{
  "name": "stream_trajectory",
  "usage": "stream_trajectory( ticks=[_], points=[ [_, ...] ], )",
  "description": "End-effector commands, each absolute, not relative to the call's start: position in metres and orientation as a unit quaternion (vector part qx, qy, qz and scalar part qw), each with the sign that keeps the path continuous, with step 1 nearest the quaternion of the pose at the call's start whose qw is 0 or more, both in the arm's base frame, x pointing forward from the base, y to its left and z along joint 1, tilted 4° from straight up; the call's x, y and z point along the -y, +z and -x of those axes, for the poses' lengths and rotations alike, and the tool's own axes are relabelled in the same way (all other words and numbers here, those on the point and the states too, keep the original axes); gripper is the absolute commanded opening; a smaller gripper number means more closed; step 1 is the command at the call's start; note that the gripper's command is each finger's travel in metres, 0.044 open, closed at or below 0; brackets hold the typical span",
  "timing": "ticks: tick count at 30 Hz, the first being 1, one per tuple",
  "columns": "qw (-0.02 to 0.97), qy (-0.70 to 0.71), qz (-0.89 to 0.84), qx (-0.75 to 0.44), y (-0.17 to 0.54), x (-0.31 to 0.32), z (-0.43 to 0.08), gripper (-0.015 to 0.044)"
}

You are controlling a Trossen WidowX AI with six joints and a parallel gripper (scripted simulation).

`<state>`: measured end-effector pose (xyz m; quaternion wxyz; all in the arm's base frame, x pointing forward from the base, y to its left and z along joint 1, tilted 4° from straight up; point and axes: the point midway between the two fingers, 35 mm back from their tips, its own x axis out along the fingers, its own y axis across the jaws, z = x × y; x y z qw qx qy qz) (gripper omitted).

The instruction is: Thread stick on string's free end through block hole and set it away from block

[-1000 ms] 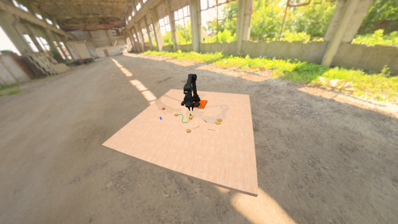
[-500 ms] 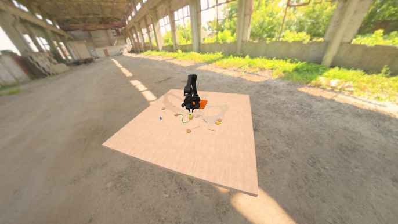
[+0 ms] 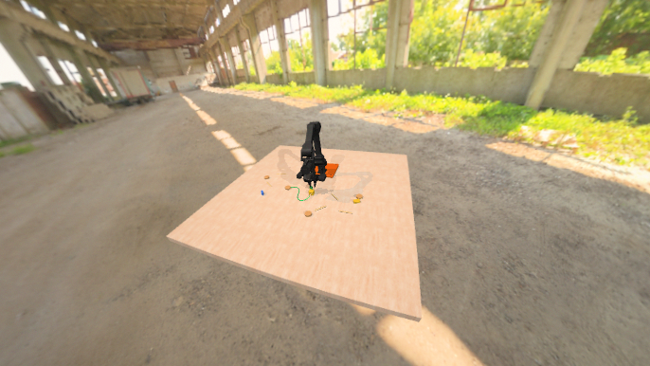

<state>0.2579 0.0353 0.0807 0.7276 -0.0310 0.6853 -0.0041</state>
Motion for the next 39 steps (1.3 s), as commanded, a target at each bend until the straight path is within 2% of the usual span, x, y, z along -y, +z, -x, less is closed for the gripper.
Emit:
stream_trajectory(
  ticks=[1,19,39],
  points=[
    [0.727,-0.004,0.032,-0.686,0.074,-0.035,-0.258,0.0124],
    [0.727,-0.004,0.032,-0.686,0.046,-0.033,-0.256,0.0124],
    [0.727,-0.004,0.032,-0.686,0.045,-0.033,-0.256,0.0124]
  ],
)
